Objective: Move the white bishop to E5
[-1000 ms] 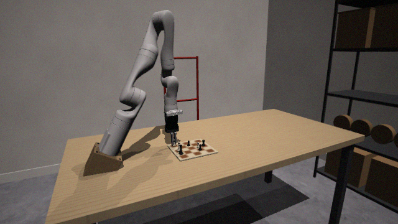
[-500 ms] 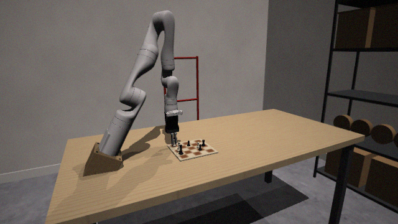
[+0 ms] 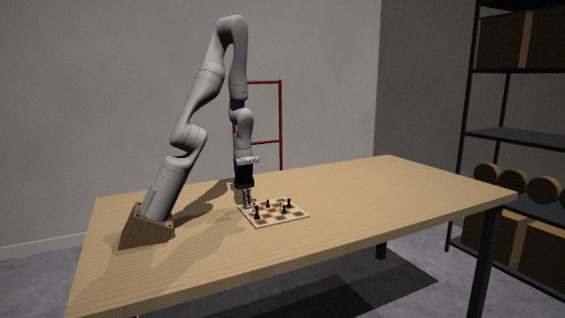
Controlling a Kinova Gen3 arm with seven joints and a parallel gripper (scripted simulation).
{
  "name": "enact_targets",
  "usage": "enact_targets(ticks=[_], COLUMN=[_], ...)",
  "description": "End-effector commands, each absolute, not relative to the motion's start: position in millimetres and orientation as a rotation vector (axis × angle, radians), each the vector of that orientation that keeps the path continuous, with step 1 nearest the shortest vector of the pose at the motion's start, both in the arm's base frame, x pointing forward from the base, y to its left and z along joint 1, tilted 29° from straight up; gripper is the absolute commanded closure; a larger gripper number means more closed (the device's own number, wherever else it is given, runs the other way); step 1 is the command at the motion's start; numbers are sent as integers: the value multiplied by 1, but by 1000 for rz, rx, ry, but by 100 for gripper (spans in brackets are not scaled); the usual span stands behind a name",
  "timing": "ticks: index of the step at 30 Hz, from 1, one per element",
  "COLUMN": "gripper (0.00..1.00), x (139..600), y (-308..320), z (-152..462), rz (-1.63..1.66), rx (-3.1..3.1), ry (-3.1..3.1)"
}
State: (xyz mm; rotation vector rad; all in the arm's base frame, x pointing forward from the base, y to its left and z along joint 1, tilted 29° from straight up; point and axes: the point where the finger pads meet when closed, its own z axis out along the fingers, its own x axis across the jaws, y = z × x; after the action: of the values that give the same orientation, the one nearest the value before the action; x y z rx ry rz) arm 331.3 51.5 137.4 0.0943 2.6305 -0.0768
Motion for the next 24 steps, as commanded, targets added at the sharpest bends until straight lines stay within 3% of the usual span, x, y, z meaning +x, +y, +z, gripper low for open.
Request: enact_targets(ticks=[1,13,14,16,17,19,20,22,23,24], gripper=[100,100,85,85,71,71,56,56,42,42], x=[331,331,331,331,331,331,331,331,331,331], y=[52,52,52,52,52,52,52,52,52,52], z=[138,138,138,138,138,138,138,138,138,138], rz=[-76,-76,-76,-76,-76,-76,-76,-76,-76,-76], rx=[94,94,94,94,94,94,94,94,94,94], ry=[2630,2630,2630,2630,2630,2630,2630,2630,2630,2630])
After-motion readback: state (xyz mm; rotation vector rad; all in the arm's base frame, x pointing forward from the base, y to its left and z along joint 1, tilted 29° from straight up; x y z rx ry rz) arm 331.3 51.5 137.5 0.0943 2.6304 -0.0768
